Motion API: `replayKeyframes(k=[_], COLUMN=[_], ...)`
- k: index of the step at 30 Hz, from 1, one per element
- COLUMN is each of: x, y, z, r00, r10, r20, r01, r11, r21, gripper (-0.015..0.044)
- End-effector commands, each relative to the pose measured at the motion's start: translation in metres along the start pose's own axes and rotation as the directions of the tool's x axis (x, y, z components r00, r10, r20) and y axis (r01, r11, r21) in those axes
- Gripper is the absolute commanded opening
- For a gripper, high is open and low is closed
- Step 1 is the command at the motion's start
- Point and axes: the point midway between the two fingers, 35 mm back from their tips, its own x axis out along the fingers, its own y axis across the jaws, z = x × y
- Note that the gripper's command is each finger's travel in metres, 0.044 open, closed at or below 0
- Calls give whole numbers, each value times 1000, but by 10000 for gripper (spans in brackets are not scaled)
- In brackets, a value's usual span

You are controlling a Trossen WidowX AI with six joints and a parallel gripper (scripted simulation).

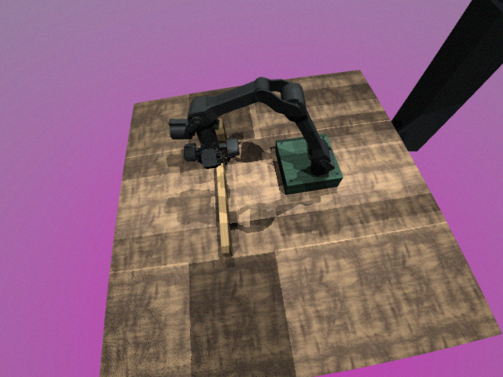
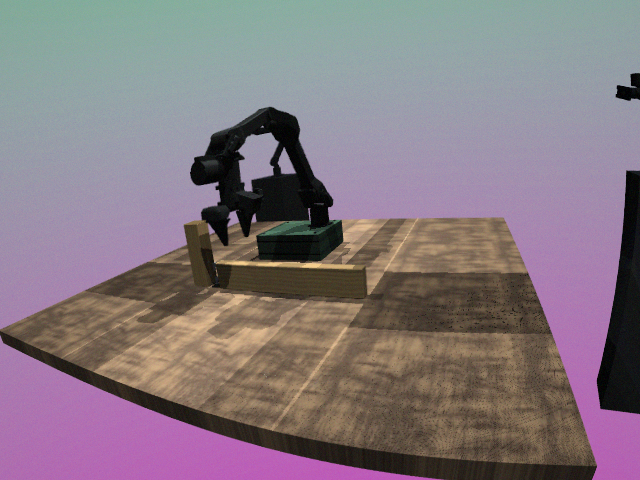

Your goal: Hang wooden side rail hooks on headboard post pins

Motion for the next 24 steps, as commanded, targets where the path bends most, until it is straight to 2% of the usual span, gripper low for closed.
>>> replayKeyframes(k=[1, 24], x=[26, 59], y=[3, 3], z=[1, 1], r00=[1000, 1000], r10=[18, 19], r20=[7, 8], r01=[-18, -19], r11=[1000, 1000], r21=[-7, -7], gripper=[440, 440])
